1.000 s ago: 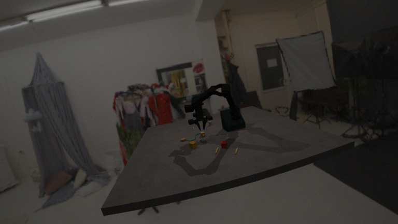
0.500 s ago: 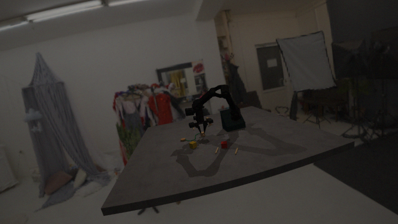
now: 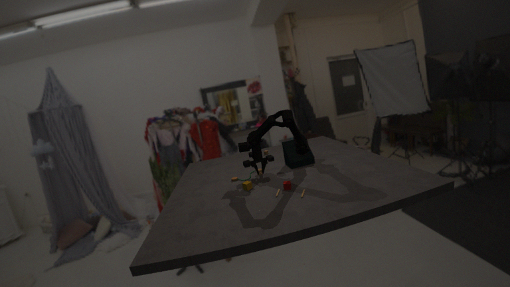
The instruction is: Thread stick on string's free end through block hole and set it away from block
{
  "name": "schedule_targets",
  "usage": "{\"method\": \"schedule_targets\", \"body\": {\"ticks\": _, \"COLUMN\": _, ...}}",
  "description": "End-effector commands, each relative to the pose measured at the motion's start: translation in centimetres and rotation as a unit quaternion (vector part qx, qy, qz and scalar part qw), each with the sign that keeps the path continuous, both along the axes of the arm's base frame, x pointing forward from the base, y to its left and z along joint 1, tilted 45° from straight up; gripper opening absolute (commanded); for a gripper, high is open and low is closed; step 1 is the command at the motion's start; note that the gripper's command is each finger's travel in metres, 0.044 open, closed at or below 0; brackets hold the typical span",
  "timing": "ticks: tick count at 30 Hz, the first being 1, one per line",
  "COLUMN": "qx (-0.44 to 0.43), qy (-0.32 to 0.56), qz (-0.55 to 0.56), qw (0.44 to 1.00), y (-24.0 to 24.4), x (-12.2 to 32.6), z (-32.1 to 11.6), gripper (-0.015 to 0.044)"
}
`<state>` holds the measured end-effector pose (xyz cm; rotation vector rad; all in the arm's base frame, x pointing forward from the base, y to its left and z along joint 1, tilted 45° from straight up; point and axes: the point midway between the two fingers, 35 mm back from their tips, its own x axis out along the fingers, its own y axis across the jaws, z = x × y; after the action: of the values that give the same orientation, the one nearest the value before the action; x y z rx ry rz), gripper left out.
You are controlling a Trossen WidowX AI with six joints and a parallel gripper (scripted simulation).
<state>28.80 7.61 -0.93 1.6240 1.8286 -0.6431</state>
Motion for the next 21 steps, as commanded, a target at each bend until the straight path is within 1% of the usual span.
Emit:
{"method": "schedule_targets", "body": {"ticks": 1, "qx": 0.002, "qy": 0.004, "qz": -0.002, "qw": 1.0, "y": 0.22, "x": -0.21, "z": -0.2, "gripper": 0.0125}}
{"method": "schedule_targets", "body": {"ticks": 5, "qx": 0.002, "qy": 0.004, "qz": -0.002, "qw": 1.0, "y": 0.22, "x": -0.21, "z": -0.2, "gripper": 0.0125}}
{"method": "schedule_targets", "body": {"ticks": 10, "qx": 0.0, "qy": 0.001, "qz": 0.0, "qw": 1.0, "y": 0.11, "x": -0.08, "z": -0.12, "gripper": 0.0}}
{"method": "schedule_targets", "body": {"ticks": 21, "qx": -0.008, "qy": 0.003, "qz": -0.003, "qw": 1.0, "y": 0.15, "x": -0.07, "z": -0.1, "gripper": 0.0}}
